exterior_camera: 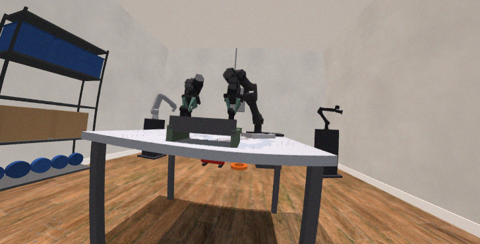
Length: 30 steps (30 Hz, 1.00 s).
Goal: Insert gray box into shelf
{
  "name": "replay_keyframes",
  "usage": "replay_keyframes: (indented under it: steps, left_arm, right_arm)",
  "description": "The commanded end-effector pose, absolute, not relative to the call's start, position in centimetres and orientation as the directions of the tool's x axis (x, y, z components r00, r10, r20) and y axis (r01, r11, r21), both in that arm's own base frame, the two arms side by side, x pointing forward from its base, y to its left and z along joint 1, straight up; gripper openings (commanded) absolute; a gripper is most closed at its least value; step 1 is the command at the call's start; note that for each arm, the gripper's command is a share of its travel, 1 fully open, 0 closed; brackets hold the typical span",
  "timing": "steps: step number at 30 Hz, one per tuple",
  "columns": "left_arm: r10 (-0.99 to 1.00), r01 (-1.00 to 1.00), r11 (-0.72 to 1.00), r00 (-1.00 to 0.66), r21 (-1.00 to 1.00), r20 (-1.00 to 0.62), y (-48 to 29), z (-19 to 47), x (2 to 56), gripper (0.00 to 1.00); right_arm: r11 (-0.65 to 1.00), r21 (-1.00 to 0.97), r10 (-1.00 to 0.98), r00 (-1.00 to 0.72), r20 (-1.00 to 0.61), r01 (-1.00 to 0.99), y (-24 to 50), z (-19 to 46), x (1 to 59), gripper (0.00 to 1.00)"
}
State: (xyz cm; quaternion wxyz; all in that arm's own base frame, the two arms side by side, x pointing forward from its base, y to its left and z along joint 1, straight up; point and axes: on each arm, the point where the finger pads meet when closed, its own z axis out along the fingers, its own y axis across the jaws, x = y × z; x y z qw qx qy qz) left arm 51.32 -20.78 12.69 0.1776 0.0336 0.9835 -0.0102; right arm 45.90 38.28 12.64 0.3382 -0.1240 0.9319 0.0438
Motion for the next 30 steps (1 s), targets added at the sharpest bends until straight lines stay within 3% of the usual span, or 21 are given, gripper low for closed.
replay_keyframes:
  steps: [1, 9, 14, 15, 17, 19, 27, 30]
  left_arm:
    - [0.043, 0.071, 0.997, -0.879, -0.040, -0.474, -20.4, 16.8, 53.9, 0.14]
    - [0.046, 0.070, 0.997, -0.887, -0.035, -0.460, -20.4, 16.0, 53.8, 0.14]
    - [0.031, 0.074, 0.995, -0.850, -0.061, -0.526, -20.9, 17.7, 55.0, 0.14]
    - [0.016, 0.078, 0.993, -0.814, -0.083, -0.581, -20.7, 21.4, 54.4, 0.14]
    - [0.028, 0.074, 0.995, -0.846, -0.066, -0.533, -20.6, 19.1, 54.4, 0.14]
    - [0.019, 0.078, 0.994, -0.825, -0.080, -0.565, -20.6, 21.3, 54.1, 0.14]
    - [0.014, 0.076, 0.993, -0.830, -0.088, -0.558, -20.7, 21.0, 54.1, 0.14]
    - [0.019, 0.075, 0.994, -0.840, -0.082, -0.542, -20.7, 20.2, 54.0, 0.14]
  right_arm:
    - [0.968, 0.067, -0.098, -0.610, -0.787, -0.241, 38.5, 21.6, 49.0, 0.14]
    - [0.968, 0.067, -0.098, -0.610, -0.787, -0.242, 38.5, 21.6, 48.9, 0.14]
    - [0.969, 0.060, -0.106, -0.618, -0.779, -0.241, 38.5, 20.9, 49.1, 0.14]
    - [0.969, 0.056, -0.110, -0.623, -0.774, -0.241, 38.6, 20.4, 49.1, 0.14]
    - [0.969, 0.055, -0.112, -0.624, -0.773, -0.242, 38.5, 20.4, 49.0, 0.14]
    - [0.968, 0.063, -0.104, -0.616, -0.781, -0.243, 38.5, 21.3, 49.0, 0.14]
    - [0.968, 0.044, -0.125, -0.631, -0.765, -0.245, 38.6, 19.6, 49.2, 0.14]
    - [0.967, 0.065, -0.101, -0.607, -0.788, -0.245, 38.4, 21.7, 49.0, 0.14]
